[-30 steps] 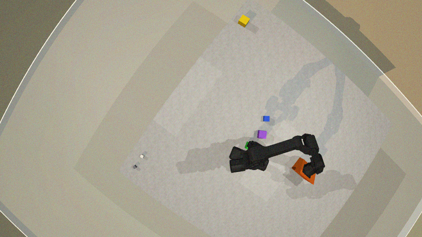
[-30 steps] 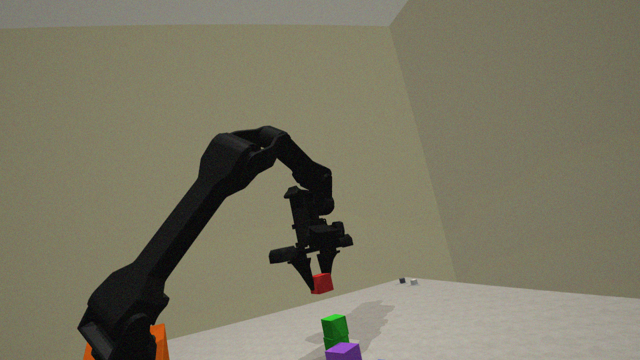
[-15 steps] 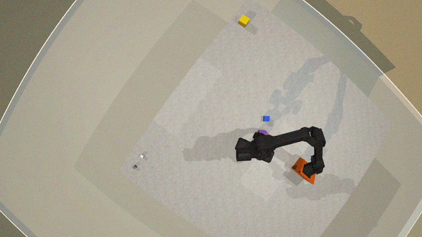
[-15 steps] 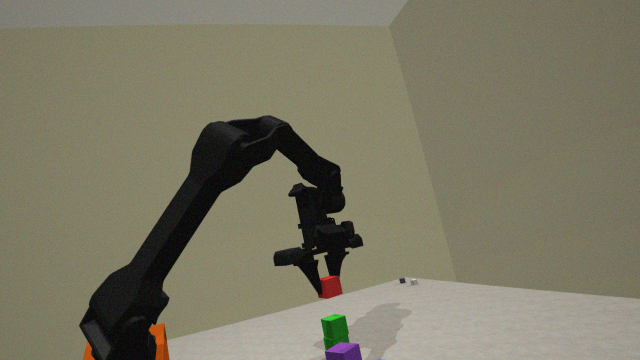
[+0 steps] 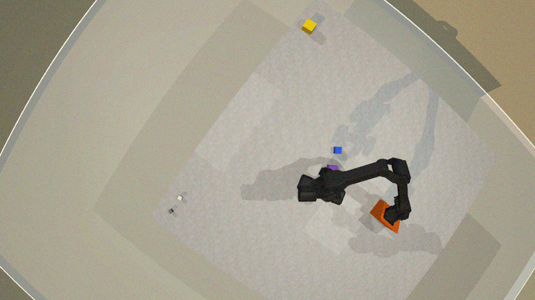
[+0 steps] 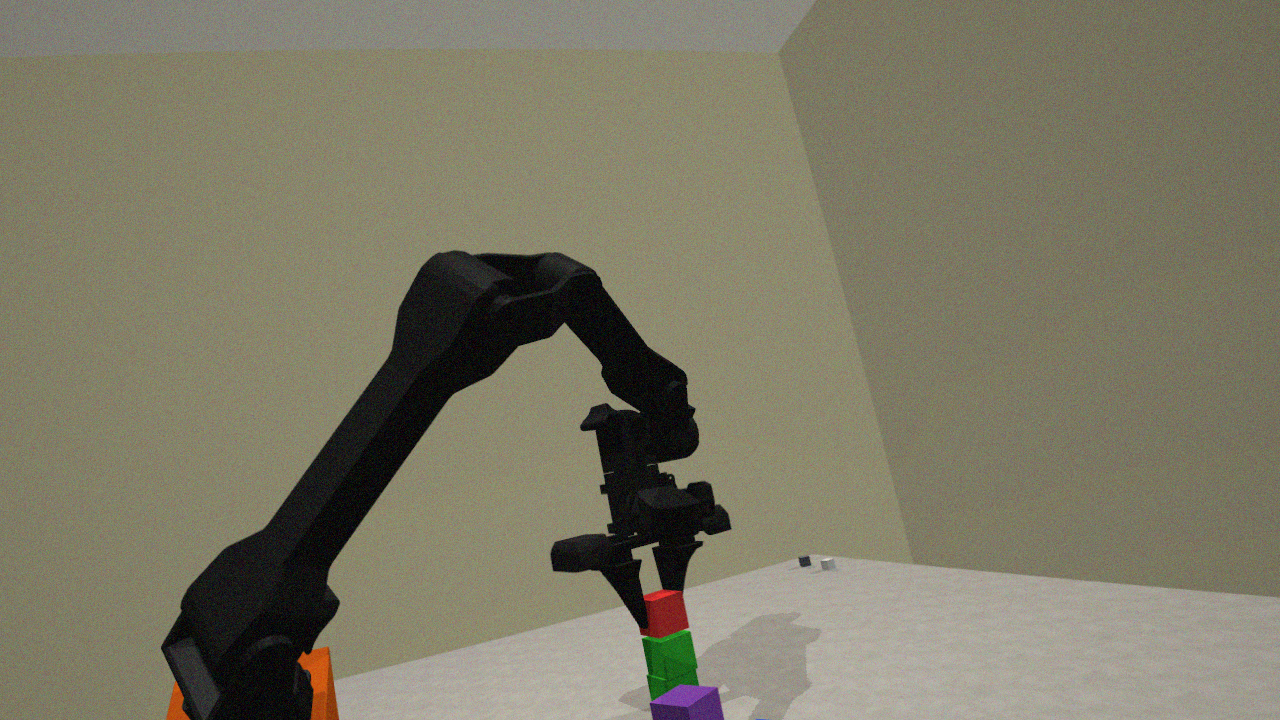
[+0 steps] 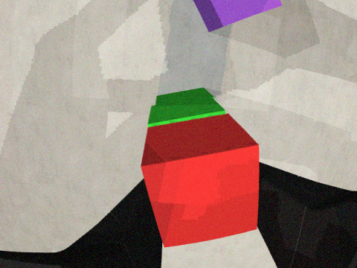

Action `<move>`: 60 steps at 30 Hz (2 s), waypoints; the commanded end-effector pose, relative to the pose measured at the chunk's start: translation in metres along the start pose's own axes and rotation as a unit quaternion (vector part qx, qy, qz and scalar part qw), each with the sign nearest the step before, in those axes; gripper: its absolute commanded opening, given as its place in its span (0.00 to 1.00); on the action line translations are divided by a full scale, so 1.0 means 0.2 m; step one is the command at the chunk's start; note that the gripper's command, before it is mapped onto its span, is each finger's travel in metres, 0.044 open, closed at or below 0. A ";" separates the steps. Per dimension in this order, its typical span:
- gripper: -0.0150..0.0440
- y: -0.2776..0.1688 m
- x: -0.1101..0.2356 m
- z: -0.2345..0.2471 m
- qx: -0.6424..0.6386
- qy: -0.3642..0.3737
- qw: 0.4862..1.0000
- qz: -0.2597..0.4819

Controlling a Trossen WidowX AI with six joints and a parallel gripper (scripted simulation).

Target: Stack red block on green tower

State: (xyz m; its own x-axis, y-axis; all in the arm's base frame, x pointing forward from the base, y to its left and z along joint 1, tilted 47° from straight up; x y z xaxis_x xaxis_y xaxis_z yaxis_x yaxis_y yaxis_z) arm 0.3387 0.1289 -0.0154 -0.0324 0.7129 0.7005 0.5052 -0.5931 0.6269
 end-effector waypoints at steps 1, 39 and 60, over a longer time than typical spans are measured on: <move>0.25 0.00 -0.02 0.00 0.003 0.000 1.000 -0.003; 0.57 -0.01 -0.02 0.00 0.001 0.000 1.000 -0.001; 1.00 -0.01 -0.02 0.00 0.001 0.000 1.000 -0.001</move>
State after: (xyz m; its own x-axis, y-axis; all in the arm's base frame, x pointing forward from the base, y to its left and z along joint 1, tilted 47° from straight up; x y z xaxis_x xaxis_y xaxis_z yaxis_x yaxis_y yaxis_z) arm 0.3383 0.1267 -0.0187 -0.0342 0.7134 0.6999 0.5072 -0.5911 0.6272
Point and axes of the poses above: the point midway between the two fingers, 35 mm back from their tips, its own x axis back along the fingers, its own z axis across the jaws, y = z × x, the point moved 6 cm from there along x, back along the fingers, and after that the axes turned 13 degrees about x, right-handed, at the moved point
